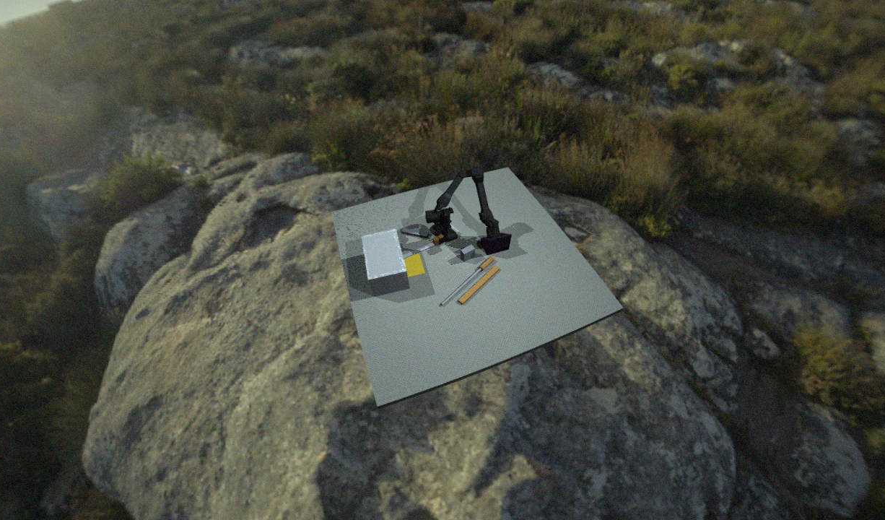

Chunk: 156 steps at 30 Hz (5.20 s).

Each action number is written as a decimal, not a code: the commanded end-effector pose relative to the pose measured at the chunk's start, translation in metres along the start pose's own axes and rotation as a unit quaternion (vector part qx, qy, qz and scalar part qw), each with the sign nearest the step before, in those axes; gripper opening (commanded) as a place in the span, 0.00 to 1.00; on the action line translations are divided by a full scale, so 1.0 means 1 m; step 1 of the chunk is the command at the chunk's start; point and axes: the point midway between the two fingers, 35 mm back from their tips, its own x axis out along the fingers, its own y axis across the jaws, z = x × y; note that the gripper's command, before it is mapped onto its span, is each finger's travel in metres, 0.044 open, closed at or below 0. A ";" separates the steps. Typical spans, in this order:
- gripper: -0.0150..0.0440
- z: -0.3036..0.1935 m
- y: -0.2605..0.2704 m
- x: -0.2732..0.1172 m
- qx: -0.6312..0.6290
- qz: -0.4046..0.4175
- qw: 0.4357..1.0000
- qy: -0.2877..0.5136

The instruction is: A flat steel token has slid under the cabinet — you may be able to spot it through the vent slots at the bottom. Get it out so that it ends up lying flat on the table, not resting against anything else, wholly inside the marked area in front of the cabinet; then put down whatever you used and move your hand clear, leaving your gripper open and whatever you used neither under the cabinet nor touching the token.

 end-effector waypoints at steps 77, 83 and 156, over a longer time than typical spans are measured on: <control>0.25 0.094 0.000 -0.002 0.001 -0.001 1.000 0.002; 0.25 0.100 0.000 -0.003 0.001 -0.001 1.000 0.001; 0.25 0.163 0.001 -0.002 0.003 -0.001 1.000 0.000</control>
